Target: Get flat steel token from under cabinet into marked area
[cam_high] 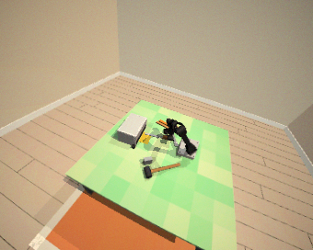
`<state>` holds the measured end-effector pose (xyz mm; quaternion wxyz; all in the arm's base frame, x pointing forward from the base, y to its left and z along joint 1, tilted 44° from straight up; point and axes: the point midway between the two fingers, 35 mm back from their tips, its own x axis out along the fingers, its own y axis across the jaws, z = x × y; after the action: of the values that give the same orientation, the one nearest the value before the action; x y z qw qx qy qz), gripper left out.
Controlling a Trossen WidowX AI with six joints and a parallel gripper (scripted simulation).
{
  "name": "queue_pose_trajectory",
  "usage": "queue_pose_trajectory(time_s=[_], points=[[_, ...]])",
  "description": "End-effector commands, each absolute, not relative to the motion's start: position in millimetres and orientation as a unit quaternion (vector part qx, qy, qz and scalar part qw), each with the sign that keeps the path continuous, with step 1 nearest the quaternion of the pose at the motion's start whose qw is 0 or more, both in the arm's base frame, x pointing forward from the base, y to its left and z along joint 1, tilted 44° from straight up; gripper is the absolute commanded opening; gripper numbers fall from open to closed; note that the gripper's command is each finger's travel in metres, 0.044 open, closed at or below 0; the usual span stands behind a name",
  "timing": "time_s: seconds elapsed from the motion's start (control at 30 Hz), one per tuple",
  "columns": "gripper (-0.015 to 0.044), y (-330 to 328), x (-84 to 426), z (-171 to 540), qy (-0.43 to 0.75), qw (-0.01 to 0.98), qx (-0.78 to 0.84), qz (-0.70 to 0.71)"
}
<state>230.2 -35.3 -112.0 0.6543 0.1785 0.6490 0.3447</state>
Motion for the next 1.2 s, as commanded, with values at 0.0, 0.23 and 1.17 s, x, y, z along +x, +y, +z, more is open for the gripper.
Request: queue_pose_trajectory(time_s=[0.0,0.23,1.17], points=[[0.0,-42,232,-115,0.648,0.657,0.174,0.344],[0.0,-47,232,-119,0.647,0.657,0.172,0.346],[0.027,-49,232,-125,0.647,0.657,0.172,0.346]])
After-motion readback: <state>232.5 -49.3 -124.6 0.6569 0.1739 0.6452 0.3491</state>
